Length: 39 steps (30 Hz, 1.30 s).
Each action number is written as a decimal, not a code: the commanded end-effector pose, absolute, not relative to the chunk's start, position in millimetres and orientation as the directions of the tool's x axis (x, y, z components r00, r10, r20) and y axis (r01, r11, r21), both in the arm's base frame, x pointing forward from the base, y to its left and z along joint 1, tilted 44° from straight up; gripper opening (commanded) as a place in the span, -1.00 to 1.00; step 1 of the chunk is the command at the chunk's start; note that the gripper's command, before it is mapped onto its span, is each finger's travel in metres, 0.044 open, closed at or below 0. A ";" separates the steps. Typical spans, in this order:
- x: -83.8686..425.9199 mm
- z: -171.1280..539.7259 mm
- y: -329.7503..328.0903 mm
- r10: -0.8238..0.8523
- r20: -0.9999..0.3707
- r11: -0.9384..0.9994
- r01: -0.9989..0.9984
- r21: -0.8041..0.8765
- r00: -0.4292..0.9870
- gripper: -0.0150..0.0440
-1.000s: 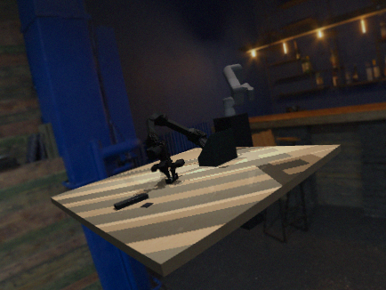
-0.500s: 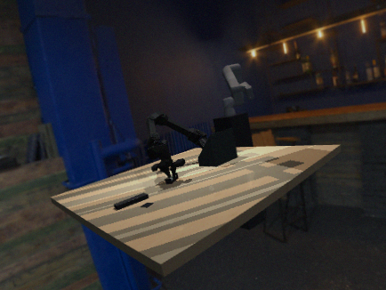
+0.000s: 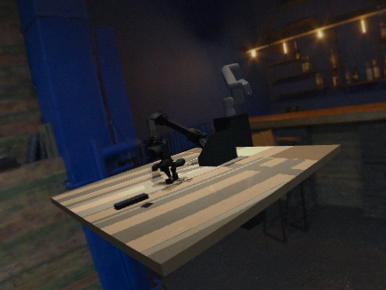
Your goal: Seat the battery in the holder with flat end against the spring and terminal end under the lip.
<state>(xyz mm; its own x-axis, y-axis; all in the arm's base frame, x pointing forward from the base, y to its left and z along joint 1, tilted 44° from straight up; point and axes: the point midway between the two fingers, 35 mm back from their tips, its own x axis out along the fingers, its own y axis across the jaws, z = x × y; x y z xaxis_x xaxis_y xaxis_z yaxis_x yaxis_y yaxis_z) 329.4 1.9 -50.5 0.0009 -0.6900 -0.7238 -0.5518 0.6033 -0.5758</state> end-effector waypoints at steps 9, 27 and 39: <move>328.9 -50.3 1.3 -0.690 -0.724 0.601 -0.556 -0.574 0.001 0.00; 326.0 -37.1 14.9 -0.692 -0.722 0.599 -0.559 -0.573 -0.001 0.25; 316.5 11.0 62.3 -0.686 -0.727 0.606 -0.552 -0.573 0.001 1.00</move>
<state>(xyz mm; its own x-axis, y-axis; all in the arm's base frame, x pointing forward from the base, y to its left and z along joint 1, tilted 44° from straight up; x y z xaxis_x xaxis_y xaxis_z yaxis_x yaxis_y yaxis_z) 318.7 60.9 9.0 0.0127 -0.6866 -0.7269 -0.5574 0.5987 -0.5752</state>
